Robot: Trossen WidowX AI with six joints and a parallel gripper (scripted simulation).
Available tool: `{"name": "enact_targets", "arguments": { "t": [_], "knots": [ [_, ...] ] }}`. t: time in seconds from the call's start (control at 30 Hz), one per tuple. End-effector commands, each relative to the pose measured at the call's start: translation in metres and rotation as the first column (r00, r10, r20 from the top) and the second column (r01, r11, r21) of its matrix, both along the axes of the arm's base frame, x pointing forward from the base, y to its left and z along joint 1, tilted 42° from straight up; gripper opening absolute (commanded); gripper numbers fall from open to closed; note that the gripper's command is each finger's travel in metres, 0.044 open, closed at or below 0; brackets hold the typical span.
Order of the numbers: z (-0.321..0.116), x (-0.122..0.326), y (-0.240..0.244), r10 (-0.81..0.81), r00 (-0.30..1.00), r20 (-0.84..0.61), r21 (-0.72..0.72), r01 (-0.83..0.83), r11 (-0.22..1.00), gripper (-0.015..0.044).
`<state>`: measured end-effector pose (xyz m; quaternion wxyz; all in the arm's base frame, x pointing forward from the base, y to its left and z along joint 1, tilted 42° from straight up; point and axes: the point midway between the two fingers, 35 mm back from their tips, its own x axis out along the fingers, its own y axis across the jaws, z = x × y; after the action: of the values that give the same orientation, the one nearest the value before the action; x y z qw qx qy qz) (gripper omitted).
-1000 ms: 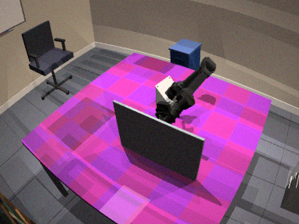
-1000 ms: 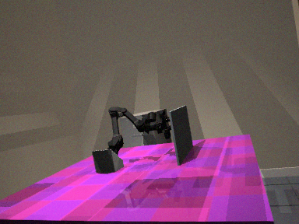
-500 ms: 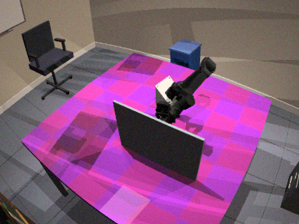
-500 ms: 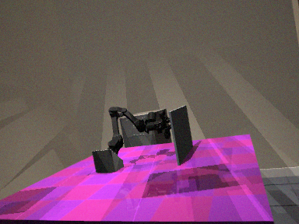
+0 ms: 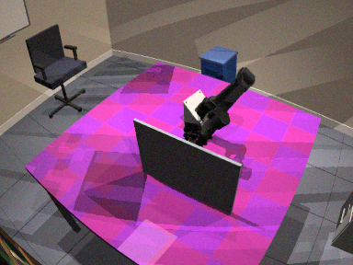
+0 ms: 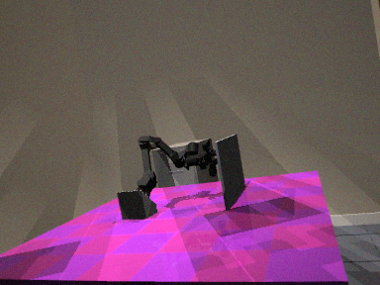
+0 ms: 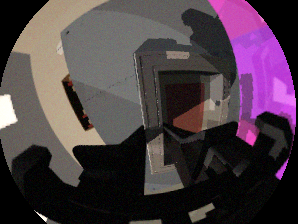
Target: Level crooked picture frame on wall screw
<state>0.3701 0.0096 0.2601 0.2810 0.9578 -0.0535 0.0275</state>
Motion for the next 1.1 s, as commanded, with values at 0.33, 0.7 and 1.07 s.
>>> {"name": "enact_targets", "arguments": {
  "t": [0.33, 0.7, 1.07],
  "knots": [
    [0.0027, -0.0006, -0.0044, -0.001, 1.000, 0.001, 0.005, 0.001, 1.000, 0.0000],
    [0.0040, -0.0009, -0.0064, -0.001, 1.000, 0.001, 0.004, 0.001, 1.000, 0.0000],
    [0.0034, -0.0008, -0.0055, -0.001, 1.000, 0.001, 0.004, 0.001, 1.000, 0.0000]
  ]
}}
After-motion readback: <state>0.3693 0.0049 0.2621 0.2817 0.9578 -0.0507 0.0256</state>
